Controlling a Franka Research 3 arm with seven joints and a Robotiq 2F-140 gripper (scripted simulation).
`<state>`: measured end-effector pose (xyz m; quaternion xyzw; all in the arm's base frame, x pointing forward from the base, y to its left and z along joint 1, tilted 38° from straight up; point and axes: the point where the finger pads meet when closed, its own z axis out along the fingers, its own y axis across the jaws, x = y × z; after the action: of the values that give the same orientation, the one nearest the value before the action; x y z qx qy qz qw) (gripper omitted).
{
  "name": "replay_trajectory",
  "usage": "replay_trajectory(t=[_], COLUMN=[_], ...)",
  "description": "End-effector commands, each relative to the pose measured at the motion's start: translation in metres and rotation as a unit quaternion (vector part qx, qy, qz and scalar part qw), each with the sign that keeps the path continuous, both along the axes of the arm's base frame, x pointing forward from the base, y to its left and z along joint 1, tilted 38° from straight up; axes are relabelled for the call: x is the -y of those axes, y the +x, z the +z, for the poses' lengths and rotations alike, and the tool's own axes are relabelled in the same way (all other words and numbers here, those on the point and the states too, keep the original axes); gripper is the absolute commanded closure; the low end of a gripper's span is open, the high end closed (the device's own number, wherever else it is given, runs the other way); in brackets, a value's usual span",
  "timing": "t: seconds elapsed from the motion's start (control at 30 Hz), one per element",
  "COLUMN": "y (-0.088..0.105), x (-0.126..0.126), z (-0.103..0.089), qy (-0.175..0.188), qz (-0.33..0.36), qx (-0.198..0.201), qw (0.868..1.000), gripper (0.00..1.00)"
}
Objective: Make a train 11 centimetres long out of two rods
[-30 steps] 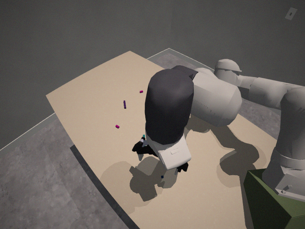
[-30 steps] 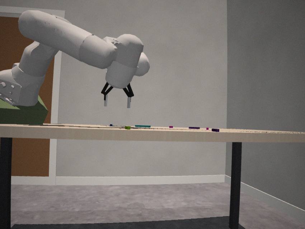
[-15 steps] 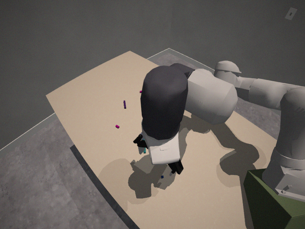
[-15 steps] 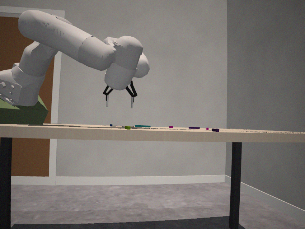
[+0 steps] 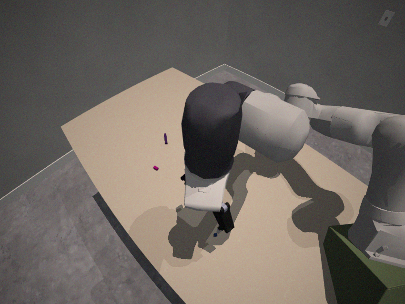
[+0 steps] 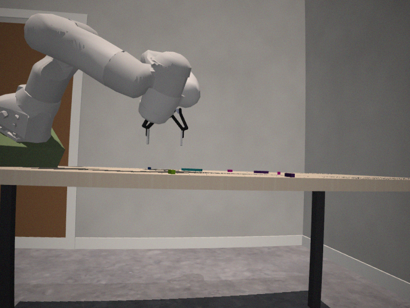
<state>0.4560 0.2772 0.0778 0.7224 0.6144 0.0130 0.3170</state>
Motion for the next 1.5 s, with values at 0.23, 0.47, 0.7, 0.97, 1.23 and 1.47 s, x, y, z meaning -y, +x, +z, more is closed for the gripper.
replay_trajectory(t=[0.23,0.47,0.7,0.97,1.23,1.47], y=[0.011,0.018,0.024,0.031,0.038,0.045], x=[0.004,0.006,0.008,0.010,0.013,0.015], z=[0.006,0.009,0.013,0.017,0.020,0.024], qy=[0.055,0.080,0.103,0.131,0.158,0.181], qz=[-0.114,-0.163,-0.208,-0.262,-0.313,-0.359], qx=[0.066,0.093,0.118,0.149,0.177,0.203], qw=[0.990,0.979,0.965,0.944,0.920,0.893], gripper=[0.00,0.00,0.00,0.00,0.00,0.00])
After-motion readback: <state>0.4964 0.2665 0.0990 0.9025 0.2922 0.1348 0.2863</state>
